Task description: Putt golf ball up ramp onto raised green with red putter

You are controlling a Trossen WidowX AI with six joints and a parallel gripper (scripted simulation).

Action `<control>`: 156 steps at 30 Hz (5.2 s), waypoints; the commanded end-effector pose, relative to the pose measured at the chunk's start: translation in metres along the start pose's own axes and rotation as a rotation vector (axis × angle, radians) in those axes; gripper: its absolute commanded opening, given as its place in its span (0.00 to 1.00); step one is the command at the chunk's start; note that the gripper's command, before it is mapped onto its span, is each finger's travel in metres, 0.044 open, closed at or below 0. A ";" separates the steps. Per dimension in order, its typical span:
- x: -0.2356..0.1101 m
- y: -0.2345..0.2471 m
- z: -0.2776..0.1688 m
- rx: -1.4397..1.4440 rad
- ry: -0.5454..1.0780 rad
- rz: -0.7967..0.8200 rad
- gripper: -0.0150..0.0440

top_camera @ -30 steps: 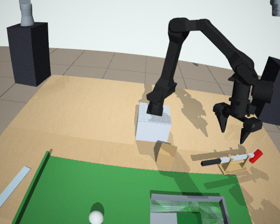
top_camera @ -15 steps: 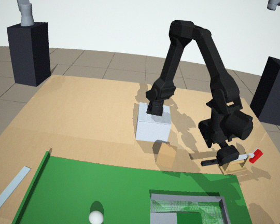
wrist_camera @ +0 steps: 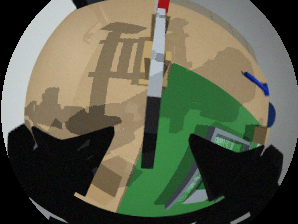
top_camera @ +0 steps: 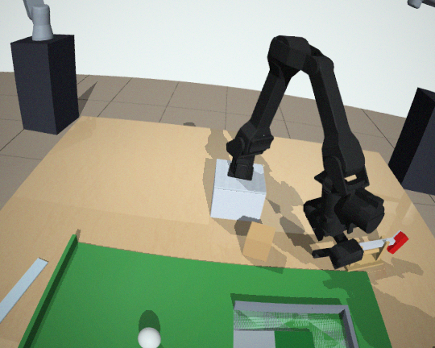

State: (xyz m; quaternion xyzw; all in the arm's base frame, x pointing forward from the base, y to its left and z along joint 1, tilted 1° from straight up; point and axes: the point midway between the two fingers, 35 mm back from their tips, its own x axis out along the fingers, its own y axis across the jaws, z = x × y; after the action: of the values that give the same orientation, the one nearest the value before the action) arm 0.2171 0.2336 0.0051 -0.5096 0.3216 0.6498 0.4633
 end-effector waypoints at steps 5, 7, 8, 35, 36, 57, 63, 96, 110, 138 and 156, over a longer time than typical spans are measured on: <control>0.010 0.003 -0.003 -0.003 0.000 0.015 1.00; 0.013 0.003 -0.004 -0.003 0.000 0.015 1.00; 0.014 0.003 -0.004 -0.003 0.000 0.015 1.00; 0.027 0.002 -0.008 0.001 0.002 0.005 0.51; 0.027 0.002 -0.008 0.001 0.002 0.005 0.47; -0.042 -0.003 0.012 0.002 0.001 0.005 0.25; -0.070 0.000 0.018 0.002 0.001 0.006 0.25; -0.117 -0.035 -0.154 0.722 0.108 -0.153 0.25; -0.145 -0.016 -0.231 1.043 0.155 -0.201 0.25; -0.193 0.086 -0.360 1.751 0.236 -0.259 0.25; -0.158 0.099 -0.380 1.814 0.242 -0.262 0.25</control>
State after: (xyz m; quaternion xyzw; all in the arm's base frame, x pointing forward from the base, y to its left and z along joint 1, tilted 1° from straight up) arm 0.2715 -0.1841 0.0541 -0.0507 0.6928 0.0366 0.7184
